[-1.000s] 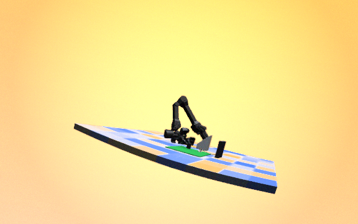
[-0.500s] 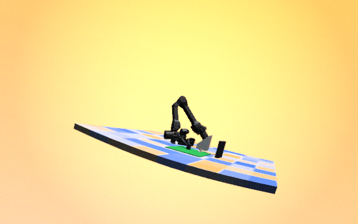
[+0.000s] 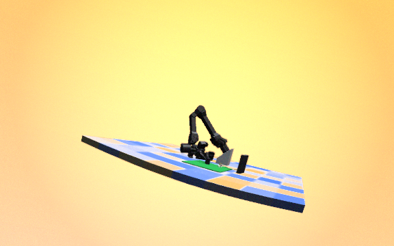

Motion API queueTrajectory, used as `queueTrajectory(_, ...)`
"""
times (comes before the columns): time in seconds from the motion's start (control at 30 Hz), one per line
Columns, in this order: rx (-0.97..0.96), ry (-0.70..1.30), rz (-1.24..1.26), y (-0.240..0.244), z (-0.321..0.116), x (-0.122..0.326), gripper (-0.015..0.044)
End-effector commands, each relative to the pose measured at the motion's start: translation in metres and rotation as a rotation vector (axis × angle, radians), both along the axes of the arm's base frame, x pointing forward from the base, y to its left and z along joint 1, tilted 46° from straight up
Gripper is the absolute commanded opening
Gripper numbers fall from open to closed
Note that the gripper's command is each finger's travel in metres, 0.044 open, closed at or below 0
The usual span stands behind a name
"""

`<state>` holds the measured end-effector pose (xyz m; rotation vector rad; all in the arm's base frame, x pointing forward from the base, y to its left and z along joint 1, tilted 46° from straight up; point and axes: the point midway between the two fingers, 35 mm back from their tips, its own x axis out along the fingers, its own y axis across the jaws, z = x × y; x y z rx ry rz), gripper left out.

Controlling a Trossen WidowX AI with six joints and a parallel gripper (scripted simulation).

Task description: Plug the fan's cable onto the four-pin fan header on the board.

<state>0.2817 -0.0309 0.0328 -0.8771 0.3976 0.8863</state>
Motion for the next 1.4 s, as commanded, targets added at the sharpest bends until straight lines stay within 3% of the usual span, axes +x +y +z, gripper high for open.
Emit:
queueTrajectory(0.0,0.001,0.001,0.0,0.0002,0.0,-0.0001,0.0)
queueTrajectory(0.7,0.001,0.001,0.0,0.0002,0.0,-0.0001,0.0)
queueTrajectory(0.9,0.0,0.0,0.0,0.0,0.0,0.0,0.014)
queueTrajectory(1.37,0.0,0.0,0.0,0.0,0.0,0.0,0.014)
